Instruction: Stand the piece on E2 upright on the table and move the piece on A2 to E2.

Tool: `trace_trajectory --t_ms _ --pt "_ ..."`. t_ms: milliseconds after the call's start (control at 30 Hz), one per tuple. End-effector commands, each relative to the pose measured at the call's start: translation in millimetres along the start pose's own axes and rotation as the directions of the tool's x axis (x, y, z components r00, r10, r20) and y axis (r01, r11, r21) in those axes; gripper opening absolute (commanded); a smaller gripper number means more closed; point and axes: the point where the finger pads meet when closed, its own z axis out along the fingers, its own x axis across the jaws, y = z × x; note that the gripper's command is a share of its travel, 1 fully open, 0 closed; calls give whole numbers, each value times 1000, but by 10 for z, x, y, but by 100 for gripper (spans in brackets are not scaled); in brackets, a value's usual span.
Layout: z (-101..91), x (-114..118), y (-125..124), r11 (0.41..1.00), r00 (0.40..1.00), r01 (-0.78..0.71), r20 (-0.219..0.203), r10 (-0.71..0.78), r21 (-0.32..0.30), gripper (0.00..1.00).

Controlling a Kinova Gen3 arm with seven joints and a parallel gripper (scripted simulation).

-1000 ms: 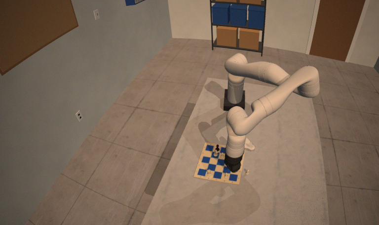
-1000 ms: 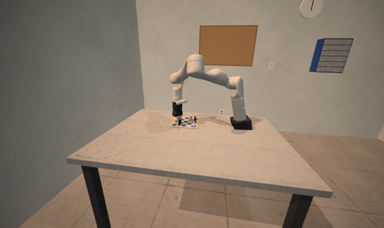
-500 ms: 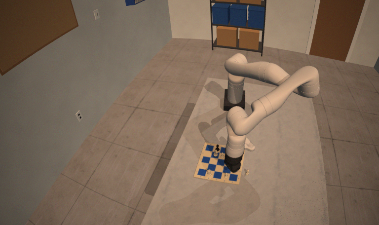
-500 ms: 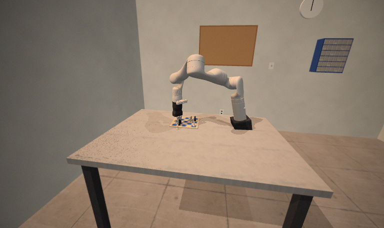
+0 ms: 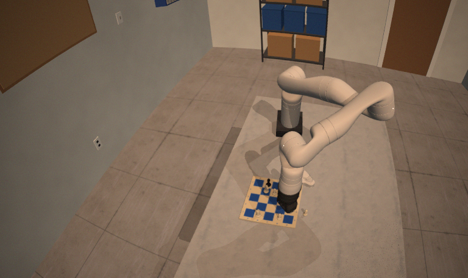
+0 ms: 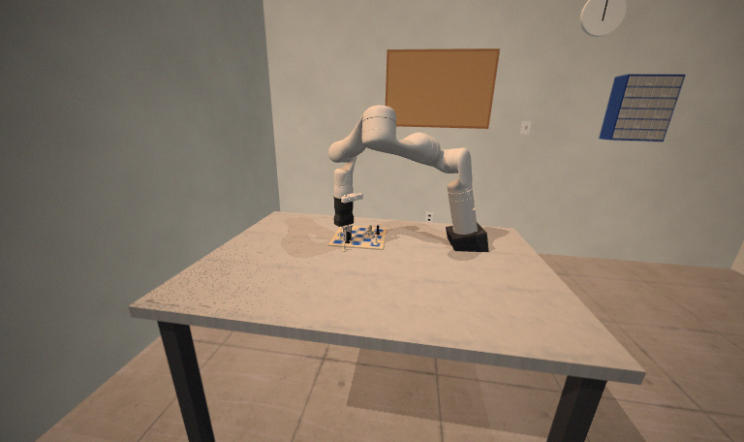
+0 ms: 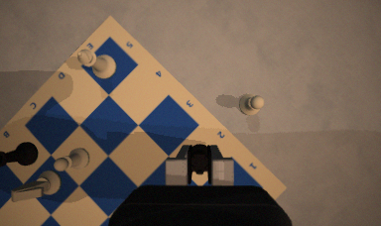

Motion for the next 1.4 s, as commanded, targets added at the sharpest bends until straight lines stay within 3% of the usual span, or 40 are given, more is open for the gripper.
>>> trace_trajectory --t_ms 0,67,100,167,200,333,367,433,467,533,567,1067,1367 --pt "-6 4 3 1000 1000 0 -1 0 -1 0" --pt "-6 4 3 1000 1000 0 -1 0 -1 0" --pt "-6 4 3 1000 1000 0 -1 0 -1 15" --pt "-6 4 3 1000 1000 0 -1 0 -1 15" --pt "-6 4 3 1000 1000 0 -1 0 -1 29" --pt "-6 4 3 1000 1000 0 -1 0 -1 29" --pt "-6 4 3 1000 1000 0 -1 0 -1 44" --pt "-6 4 3 1000 1000 0 -1 0 -1 44" --pt "-6 4 3 1000 1000 0 -1 0 -1 58" --pt "-6 4 3 1000 1000 0 -1 0 -1 58" --pt "-6 4 3 1000 1000 0 -1 0 -1 73" --pt "-37 4 3 1000 1000 0 -1 0 -1 73" --pt "-390 3 3 1000 1000 0 -1 0 -1 73"
